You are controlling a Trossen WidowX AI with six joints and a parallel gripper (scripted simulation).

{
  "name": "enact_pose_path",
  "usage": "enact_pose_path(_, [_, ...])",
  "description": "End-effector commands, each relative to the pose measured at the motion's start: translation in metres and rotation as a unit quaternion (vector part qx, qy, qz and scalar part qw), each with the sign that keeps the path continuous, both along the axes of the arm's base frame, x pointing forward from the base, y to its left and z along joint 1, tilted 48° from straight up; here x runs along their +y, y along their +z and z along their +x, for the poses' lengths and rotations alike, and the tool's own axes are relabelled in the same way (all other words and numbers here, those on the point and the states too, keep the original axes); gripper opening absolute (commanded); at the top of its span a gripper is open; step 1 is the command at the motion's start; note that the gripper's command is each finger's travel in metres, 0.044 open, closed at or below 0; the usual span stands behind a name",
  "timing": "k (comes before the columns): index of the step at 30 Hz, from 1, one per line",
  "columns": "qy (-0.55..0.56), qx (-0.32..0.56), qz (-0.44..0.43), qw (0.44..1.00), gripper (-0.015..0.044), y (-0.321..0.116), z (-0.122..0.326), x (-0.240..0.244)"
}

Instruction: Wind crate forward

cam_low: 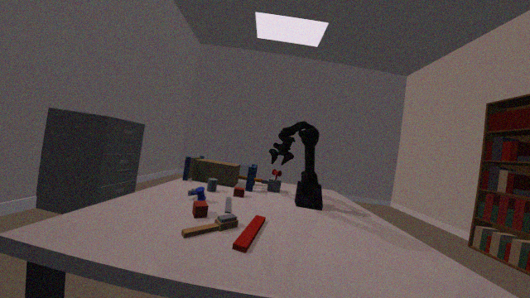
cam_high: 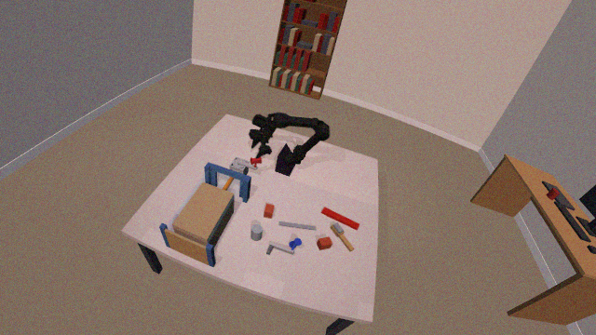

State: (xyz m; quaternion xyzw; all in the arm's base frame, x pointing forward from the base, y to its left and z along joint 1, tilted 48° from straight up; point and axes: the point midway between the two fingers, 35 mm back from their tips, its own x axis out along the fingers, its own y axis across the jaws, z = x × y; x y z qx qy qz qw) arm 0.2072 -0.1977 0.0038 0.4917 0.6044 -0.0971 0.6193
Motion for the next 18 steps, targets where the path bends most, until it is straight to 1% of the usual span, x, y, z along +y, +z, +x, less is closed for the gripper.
enact_pose_path(1, [0.006,-0.007,-0.003,1.000,0.0440,0.000,0.000,0.003])
enact_pose_path(18, [0.005,-0.008,-0.003,1.000,0.0440,-0.019,0.001,0.021])
